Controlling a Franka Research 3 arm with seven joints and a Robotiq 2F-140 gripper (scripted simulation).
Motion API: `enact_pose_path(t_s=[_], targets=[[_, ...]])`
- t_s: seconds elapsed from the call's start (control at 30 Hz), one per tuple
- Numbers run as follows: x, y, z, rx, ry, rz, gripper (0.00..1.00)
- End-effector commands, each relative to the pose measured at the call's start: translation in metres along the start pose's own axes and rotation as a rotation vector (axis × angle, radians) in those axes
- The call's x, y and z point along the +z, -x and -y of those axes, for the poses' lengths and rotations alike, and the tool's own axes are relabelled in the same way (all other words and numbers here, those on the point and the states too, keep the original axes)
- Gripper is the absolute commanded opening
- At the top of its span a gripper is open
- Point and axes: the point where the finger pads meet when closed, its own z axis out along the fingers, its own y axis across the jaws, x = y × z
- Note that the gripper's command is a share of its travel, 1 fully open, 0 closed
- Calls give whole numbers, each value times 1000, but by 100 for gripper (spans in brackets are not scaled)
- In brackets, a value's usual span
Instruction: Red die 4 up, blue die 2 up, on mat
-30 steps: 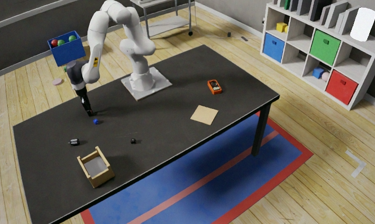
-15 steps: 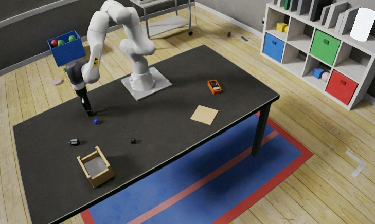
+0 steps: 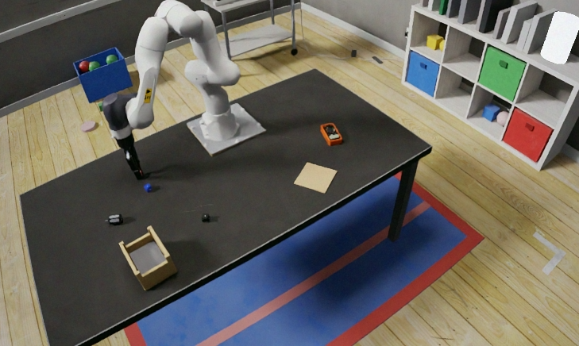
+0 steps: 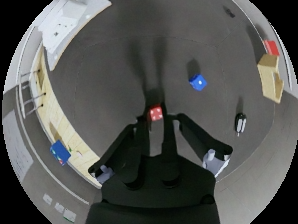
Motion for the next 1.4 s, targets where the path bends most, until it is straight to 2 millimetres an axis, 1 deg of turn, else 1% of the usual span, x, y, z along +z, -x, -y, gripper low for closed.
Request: enact_pose_path(t_s=[0.0, 0.1, 0.27, 0.33, 0.47, 0.57, 0.67, 1.0, 1.07, 1.13, 1.17, 1.23, 1.3, 1.33, 1.37], targets=[[-5, 0, 0, -1, 0, 0, 21], [-19, 0, 0, -1, 0, 0, 21], [-54, 0, 0, -1, 0, 0, 21], [-54, 0, 0, -1, 0, 0, 21], [-82, 0, 0, -1, 0, 0, 21], [-95, 0, 0, -1, 0, 0, 21], [-99, 0, 0, -1, 0, 0, 21], [-99, 0, 0, -1, 0, 0, 21], [-99, -1, -3, -4, 0, 0, 21], [-101, -4, -15, -11, 1, 3, 21], [-102, -7, -25, -18, 2, 5, 21], [-105, -16, -53, -37, 5, 10, 21], [-110, -34, -94, -67, 10, 17, 21], [-110, -34, -94, -67, 10, 17, 21], [-112, -47, -119, -85, 13, 21, 21]])
